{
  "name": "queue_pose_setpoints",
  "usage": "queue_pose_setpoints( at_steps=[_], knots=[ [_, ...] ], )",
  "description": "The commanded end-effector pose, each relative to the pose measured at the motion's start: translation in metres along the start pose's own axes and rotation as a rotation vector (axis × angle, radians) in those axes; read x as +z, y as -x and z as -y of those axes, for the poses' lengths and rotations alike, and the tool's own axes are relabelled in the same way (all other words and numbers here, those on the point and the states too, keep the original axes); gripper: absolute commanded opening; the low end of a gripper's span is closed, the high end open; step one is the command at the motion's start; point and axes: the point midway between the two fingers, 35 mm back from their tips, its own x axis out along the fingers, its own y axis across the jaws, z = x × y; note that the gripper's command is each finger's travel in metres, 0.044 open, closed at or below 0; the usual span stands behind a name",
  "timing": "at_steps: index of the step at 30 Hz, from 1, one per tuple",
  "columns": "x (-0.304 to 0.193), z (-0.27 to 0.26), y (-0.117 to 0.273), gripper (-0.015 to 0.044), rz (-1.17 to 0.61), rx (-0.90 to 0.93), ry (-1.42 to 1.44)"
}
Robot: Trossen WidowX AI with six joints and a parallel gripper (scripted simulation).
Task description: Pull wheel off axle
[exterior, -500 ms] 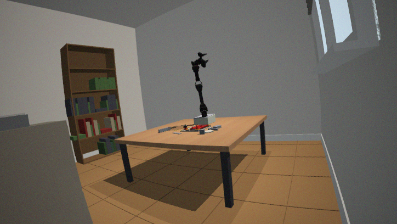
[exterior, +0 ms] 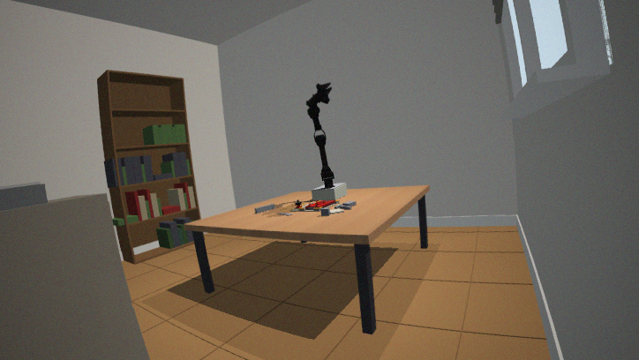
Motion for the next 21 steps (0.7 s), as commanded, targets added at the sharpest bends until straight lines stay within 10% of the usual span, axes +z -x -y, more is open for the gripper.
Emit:
queue_pose_setpoints(
  at_steps=[1,21],
  knots=[
    [0.003,-0.035,0.013,0.03,-0.037,0.112,-0.138],
    [0.041,-0.18,0.125,0.03,-0.344,0.651,-0.779]
  ],
)
